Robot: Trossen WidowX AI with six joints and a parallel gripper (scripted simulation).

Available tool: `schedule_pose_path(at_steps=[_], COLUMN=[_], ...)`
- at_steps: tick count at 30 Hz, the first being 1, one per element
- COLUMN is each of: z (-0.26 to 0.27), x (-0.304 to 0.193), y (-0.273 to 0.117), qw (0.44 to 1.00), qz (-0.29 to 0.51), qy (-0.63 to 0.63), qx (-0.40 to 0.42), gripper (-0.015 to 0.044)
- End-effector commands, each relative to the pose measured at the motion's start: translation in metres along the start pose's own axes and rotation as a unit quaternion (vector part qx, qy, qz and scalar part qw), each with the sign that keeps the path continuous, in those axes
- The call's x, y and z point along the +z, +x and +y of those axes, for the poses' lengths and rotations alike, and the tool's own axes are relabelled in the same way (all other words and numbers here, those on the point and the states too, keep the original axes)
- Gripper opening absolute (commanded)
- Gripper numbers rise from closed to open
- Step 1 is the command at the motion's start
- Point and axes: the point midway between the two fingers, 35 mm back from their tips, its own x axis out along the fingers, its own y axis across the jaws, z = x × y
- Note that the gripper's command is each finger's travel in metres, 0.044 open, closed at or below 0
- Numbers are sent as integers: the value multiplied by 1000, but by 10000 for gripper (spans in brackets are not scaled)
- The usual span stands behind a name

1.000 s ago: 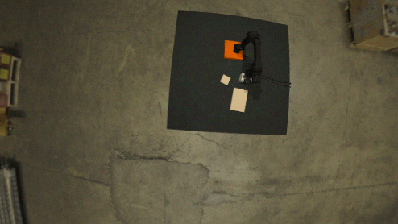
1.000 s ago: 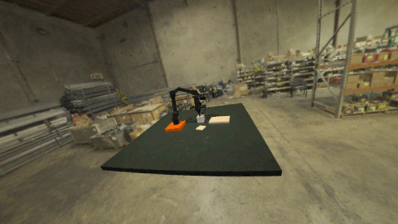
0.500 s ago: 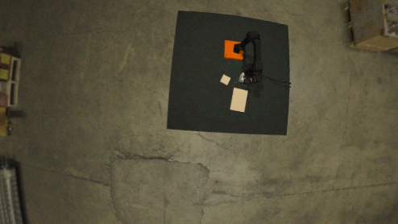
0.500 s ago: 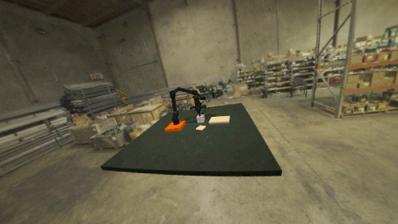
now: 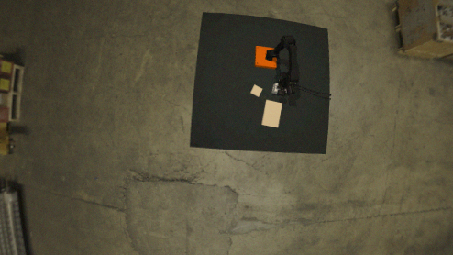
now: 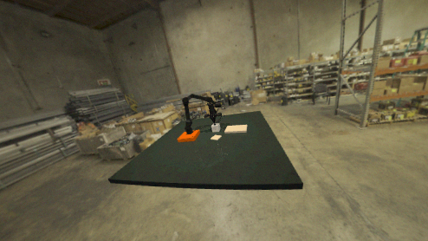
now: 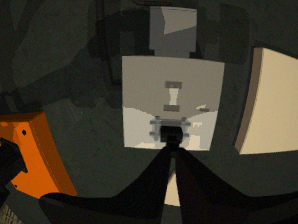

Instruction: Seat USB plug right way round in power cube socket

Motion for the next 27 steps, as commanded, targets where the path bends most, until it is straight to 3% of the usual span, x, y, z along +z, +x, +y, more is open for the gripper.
schedule_pose_path(at_steps=[1,24,27], z=[0,0,0], x=[0,0,0], y=[3,3,0], qw=[1000,1000,1000], qz=[2,2,0], qy=[1,1,0], qx=[3,3,0], gripper=[0,0,79])
